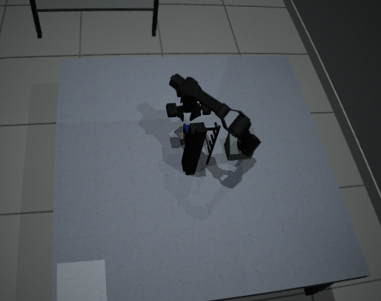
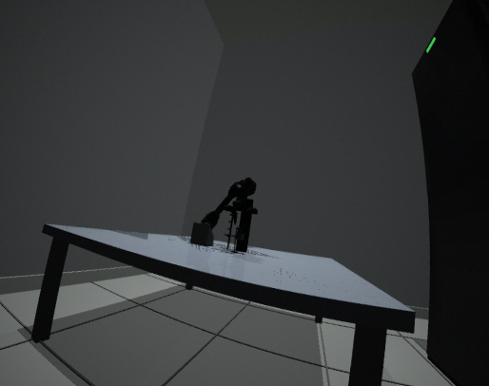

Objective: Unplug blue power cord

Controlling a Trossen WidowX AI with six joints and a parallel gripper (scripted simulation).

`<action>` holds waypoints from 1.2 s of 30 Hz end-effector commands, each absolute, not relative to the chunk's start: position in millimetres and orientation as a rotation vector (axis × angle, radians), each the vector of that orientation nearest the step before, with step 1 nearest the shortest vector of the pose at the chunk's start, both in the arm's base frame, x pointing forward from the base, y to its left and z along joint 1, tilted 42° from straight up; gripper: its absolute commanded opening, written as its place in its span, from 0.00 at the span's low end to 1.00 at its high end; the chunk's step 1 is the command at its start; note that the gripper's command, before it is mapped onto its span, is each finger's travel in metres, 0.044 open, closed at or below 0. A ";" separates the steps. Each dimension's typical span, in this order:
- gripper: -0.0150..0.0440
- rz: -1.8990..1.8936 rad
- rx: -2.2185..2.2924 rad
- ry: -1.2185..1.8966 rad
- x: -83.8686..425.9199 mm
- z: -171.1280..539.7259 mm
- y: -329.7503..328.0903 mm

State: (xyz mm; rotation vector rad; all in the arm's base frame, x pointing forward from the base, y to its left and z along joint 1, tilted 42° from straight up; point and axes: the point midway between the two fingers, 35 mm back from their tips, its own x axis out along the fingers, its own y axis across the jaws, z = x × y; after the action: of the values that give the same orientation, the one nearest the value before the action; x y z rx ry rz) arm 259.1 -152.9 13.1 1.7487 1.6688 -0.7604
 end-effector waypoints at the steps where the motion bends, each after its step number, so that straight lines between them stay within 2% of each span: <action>1: 0.53 -0.762 1.756 1.674 258.4 17.5 -145.9; 33: 0.53 -0.760 1.758 1.676 257.1 23.7 -118.4; 36: 0.39 -0.758 1.751 1.675 257.2 24.9 -120.7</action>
State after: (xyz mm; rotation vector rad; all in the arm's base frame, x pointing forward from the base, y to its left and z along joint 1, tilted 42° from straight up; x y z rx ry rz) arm 257.2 -120.3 24.7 1.7503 1.6752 -0.7581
